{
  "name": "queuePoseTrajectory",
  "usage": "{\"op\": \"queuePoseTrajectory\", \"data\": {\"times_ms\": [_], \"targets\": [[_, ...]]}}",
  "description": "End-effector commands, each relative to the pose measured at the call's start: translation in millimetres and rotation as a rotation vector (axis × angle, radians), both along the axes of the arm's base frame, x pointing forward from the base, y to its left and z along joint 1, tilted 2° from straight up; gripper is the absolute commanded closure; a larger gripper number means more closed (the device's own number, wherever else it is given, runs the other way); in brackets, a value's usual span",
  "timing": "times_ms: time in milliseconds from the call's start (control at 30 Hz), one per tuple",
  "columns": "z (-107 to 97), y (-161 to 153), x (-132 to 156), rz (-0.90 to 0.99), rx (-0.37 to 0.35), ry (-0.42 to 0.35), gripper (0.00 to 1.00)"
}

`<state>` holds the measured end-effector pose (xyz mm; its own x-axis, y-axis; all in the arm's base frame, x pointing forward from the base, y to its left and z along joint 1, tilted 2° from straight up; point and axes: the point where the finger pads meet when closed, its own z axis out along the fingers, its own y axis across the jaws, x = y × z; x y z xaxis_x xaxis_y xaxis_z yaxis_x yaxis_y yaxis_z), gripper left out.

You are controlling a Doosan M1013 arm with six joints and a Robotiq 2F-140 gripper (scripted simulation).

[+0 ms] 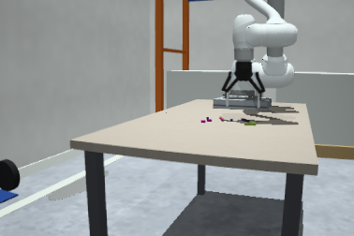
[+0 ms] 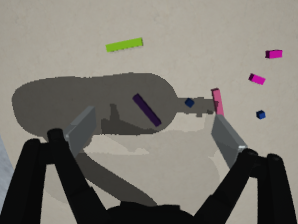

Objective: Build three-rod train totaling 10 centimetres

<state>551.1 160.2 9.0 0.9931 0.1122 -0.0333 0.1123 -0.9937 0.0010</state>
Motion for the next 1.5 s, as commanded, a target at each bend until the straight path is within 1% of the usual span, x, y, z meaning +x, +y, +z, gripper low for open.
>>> {"op": "queuePoseTrajectory", "data": {"times_ms": [0,667,767,867,967,1167,1233,1300,1467], "targets": [[0.1,0.0,0.0,0.0,0.0,0.0,0.0],[0.1,-0.2,0.3,-0.006,0.0,0.0,0.0],[0.4,-2.1,2.0,-0.047,-0.001,0.0,0.0],[1.1,-6.4,6.1,-0.143,-0.004,-0.001,0.0],[2.1,-13.1,12.3,-0.289,-0.009,-0.001,0.0],[3.6,-23.9,21.8,-0.518,-0.017,-0.003,0.0],[3.6,-23.9,21.8,-0.518,-0.017,-0.003,0.0],[4.6,-30.4,27.3,-0.655,-0.021,-0.003,0.0],[5.8,-39.5,34.6,-0.838,-0.027,-0.004,0.0]]}}
